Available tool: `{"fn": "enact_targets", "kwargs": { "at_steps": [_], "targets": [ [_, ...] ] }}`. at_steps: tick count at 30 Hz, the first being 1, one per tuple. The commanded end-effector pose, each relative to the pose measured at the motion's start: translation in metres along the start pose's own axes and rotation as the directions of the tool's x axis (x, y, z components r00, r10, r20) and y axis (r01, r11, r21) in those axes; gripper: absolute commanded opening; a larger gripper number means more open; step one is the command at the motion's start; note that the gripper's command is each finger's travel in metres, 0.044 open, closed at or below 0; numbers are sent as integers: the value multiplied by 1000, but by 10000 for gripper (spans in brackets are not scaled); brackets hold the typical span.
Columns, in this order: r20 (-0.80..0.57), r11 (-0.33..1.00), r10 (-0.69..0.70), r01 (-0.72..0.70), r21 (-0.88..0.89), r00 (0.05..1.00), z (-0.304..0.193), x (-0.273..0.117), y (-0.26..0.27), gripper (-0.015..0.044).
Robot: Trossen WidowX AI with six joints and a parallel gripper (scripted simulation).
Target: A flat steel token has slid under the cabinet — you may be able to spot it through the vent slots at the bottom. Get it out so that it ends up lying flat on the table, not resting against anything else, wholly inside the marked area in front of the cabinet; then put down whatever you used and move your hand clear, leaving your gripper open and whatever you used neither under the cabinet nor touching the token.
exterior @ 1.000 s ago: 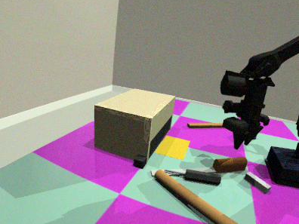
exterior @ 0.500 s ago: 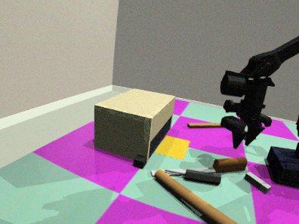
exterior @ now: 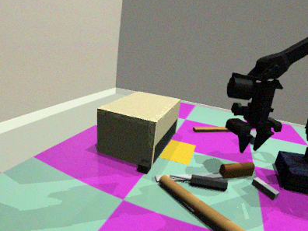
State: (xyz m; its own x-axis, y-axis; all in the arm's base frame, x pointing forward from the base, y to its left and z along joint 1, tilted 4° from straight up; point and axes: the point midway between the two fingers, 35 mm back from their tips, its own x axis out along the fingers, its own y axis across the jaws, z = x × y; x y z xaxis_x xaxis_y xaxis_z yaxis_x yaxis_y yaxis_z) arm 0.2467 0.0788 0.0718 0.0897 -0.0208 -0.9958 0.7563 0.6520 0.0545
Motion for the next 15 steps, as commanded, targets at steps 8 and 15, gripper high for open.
{"fn": "enact_targets", "kwargs": {
  "at_steps": [8, 15],
  "targets": [
    [-4, 995, -1, 2, 98, 1000, 0, 0, 0, 270],
    [-4, 988, -1, 2, 153, 1000, 0, 0, 0, 270]
  ]
}}
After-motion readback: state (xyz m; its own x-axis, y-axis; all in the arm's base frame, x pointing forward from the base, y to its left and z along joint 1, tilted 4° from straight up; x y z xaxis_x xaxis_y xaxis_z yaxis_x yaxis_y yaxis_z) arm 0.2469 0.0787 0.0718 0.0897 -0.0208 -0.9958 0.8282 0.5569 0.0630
